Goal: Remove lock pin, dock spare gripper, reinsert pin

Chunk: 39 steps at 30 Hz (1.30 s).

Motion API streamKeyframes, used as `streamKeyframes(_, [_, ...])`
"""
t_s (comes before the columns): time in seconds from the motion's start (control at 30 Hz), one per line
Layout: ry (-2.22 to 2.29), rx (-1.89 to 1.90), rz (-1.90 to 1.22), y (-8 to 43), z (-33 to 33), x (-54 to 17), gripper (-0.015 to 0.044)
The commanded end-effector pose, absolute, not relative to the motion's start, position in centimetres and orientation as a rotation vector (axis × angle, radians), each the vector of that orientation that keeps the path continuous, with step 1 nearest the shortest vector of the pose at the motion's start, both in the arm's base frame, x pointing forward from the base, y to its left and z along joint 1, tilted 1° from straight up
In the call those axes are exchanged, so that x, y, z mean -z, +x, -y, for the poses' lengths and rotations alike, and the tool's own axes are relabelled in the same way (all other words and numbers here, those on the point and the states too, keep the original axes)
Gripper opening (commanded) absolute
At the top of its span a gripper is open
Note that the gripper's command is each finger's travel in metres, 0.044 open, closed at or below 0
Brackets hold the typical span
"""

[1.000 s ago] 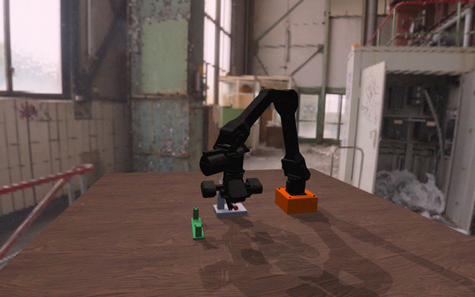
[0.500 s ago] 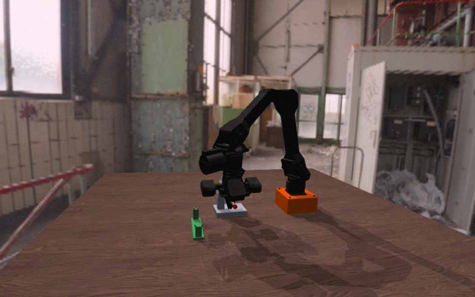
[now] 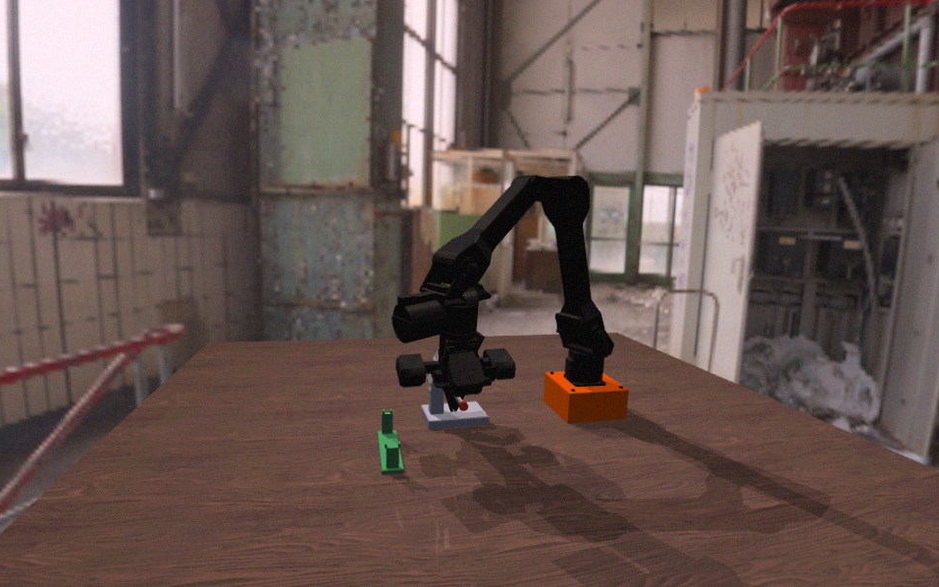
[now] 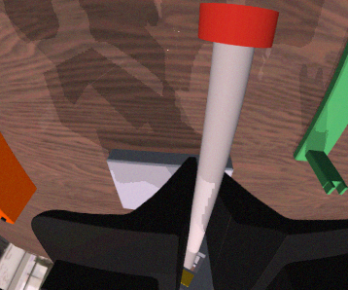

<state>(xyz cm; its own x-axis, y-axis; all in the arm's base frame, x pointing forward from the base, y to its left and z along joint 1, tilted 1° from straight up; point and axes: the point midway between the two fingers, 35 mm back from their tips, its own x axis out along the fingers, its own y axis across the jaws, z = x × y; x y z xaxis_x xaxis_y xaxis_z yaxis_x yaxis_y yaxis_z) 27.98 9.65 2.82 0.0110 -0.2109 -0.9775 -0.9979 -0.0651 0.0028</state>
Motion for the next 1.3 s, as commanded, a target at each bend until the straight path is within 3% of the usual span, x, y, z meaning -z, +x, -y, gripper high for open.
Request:
streamKeyframes(0.0, [-1.422,-1.147,-1.328,28.0,-9.4,-2.8,0.0000])
streamKeyframes(1.27, [-1.417,-1.157,-1.337,28.2,-6.9,-2.7,0.0000])
